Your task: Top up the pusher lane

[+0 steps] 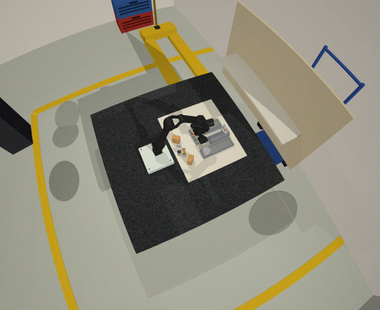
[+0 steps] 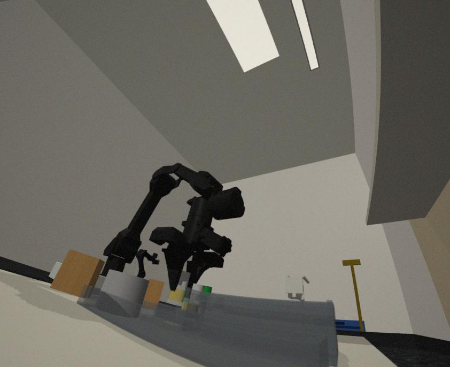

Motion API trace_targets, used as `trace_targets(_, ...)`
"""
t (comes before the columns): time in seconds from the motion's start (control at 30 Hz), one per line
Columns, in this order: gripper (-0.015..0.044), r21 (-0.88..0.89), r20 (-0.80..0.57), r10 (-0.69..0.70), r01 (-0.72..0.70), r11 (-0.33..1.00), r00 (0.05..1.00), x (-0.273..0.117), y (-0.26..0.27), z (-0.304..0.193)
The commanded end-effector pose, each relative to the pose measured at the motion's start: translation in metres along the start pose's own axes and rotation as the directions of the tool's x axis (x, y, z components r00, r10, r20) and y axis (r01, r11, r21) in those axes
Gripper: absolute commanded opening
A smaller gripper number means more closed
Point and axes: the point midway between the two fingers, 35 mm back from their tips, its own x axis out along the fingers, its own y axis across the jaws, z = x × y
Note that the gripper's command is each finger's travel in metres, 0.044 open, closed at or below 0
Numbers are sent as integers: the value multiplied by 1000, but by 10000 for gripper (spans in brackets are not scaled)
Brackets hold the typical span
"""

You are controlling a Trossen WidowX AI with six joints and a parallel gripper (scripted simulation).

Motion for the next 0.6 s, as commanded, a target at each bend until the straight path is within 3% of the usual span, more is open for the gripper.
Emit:
trace_targets(0.0, 0, 5, 28, -3, 3, 1000, 1000, -3, -1, 8)
trace_targets(0.57, 0, 5, 28, -3, 3, 1000, 1000, -3, -1, 10)
